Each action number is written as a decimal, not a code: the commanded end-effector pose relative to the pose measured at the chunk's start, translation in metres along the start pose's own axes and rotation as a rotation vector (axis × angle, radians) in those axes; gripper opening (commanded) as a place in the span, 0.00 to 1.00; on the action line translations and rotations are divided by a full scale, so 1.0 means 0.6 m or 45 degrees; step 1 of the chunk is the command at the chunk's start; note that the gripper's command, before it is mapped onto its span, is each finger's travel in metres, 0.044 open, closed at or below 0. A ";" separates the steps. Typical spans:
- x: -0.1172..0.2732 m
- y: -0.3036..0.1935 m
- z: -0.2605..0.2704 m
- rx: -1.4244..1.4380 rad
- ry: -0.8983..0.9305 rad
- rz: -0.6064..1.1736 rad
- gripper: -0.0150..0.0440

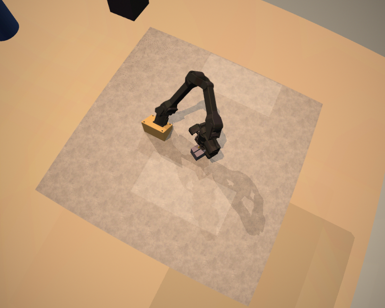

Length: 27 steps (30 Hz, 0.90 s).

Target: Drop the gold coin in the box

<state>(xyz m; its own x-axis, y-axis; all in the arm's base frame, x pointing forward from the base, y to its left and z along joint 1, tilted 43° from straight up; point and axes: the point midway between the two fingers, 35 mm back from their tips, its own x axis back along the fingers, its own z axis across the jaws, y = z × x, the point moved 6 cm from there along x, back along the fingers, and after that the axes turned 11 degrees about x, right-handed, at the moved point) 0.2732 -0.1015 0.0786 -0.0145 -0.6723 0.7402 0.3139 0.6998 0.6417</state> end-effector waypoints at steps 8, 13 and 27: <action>-0.002 -0.009 0.003 -0.004 -0.004 0.001 0.25; -0.003 -0.012 0.004 -0.006 -0.004 0.001 0.25; -0.002 -0.009 0.002 -0.003 -0.009 -0.001 0.25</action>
<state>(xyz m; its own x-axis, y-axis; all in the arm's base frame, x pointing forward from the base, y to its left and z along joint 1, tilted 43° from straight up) 0.2701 -0.1043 0.0747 -0.0204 -0.6716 0.7406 0.3169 0.6982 0.6419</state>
